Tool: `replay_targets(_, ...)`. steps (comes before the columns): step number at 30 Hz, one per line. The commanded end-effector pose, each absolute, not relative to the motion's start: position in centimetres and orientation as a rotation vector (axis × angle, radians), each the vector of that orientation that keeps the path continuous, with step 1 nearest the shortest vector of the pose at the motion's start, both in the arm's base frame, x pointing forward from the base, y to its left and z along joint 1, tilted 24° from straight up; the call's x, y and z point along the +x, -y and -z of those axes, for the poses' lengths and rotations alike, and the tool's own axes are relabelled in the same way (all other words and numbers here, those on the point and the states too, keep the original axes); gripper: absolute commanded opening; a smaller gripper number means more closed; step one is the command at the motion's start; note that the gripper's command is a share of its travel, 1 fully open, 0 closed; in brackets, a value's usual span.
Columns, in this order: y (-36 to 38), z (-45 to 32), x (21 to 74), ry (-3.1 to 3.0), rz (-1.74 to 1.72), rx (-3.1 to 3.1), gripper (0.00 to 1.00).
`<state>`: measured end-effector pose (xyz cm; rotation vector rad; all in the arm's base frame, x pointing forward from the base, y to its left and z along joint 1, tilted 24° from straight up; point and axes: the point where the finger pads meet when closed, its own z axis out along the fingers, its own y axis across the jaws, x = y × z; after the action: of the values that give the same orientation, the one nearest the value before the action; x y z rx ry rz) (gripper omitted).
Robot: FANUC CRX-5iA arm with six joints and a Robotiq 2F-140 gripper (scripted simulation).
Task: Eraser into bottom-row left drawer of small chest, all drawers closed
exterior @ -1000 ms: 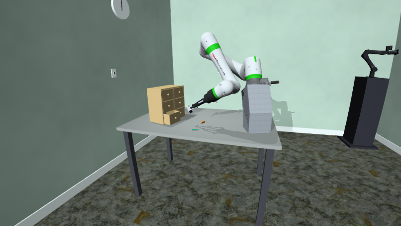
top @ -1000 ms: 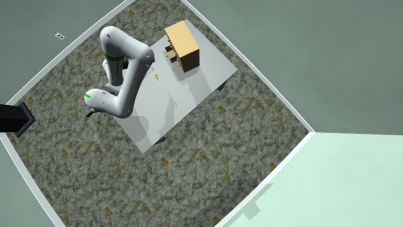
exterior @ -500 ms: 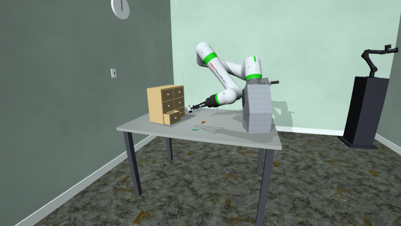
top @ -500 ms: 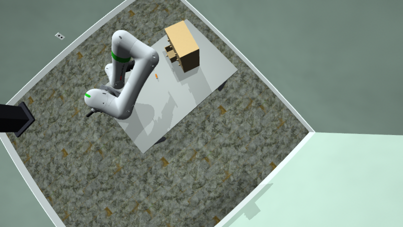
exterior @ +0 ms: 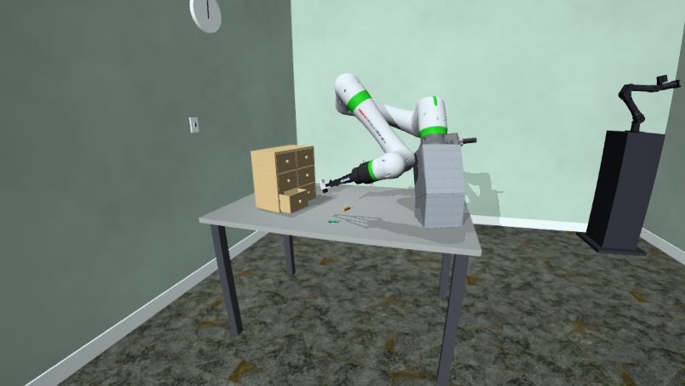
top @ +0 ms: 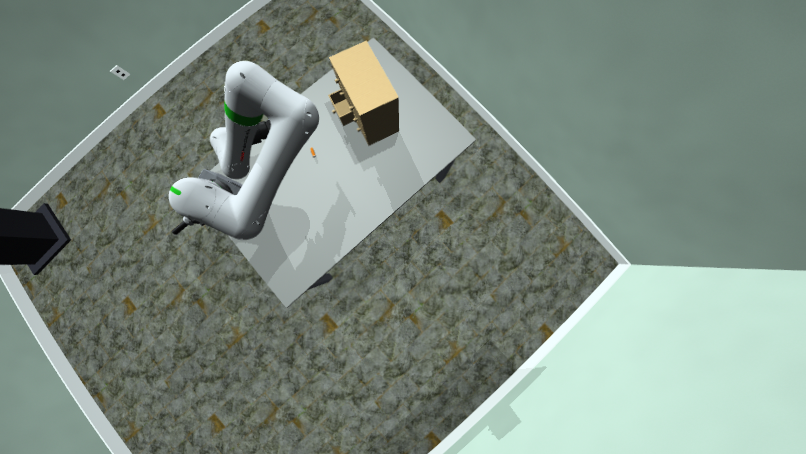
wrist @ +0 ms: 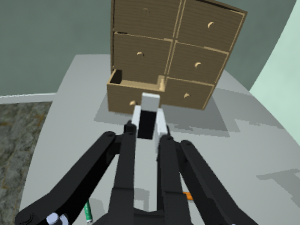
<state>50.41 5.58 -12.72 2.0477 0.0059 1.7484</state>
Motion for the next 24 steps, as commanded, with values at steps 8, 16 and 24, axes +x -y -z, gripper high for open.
replay_targets(8,-5.5,12.6,50.7,-0.006,-1.748,2.048,0.11)
replay_targets(16,-5.3,12.4,51.6,-0.006,-1.748,2.048,0.11)
replay_targets(24,-5.1,12.2,52.7,-0.006,-1.748,2.048,0.11)
